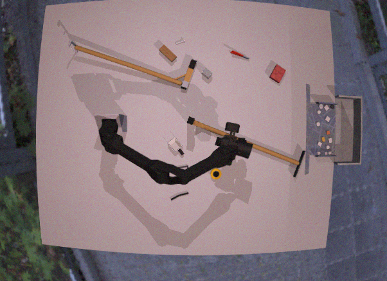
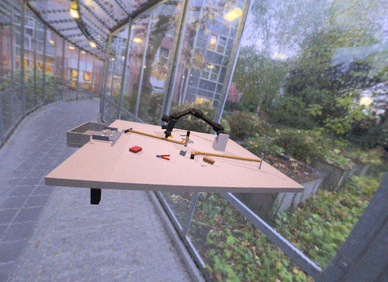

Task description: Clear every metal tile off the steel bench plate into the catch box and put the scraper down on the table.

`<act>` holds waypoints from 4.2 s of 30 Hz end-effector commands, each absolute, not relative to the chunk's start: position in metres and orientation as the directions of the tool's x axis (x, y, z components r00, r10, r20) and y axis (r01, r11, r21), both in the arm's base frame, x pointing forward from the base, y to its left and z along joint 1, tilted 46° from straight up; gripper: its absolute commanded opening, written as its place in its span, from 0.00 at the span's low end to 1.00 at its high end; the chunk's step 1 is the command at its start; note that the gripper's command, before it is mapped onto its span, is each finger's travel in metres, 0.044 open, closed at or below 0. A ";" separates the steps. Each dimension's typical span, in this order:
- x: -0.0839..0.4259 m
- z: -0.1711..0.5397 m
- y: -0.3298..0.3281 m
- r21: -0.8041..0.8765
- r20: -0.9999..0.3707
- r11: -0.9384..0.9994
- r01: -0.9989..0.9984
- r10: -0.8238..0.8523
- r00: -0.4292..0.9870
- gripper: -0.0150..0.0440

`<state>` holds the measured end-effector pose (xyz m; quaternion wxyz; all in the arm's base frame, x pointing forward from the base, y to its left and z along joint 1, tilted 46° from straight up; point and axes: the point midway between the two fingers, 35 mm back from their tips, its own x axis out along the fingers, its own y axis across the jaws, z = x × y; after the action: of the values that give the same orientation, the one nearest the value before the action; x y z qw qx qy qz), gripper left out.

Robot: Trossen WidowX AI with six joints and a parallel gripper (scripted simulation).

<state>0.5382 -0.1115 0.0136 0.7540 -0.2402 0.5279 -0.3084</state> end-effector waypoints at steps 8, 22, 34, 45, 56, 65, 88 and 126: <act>0.543 0.006 -0.105 -0.689 -0.646 0.692 0.217 -0.721 0.250 0.25; 0.549 -0.003 -0.096 -0.688 -0.647 0.693 0.217 -0.721 0.250 0.25; 0.553 -0.010 -0.088 -0.688 -0.647 0.693 0.217 -0.720 0.250 0.25; 0.557 -0.017 -0.081 -0.687 -0.647 0.693 0.217 -0.720 0.251 0.25; 0.560 -0.025 -0.073 -0.687 -0.647 0.693 0.217 -0.720 0.251 0.25; 0.560 -0.001 -0.056 -0.687 -0.645 0.693 0.217 -0.720 0.256 0.25; 0.556 0.022 -0.029 -0.686 -0.649 0.697 0.210 -0.716 0.258 0.25; 0.556 0.022 -0.028 -0.686 -0.649 0.697 0.209 -0.716 0.259 0.25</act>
<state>0.5563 -0.0282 0.0221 0.7560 -0.2405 0.5264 -0.3059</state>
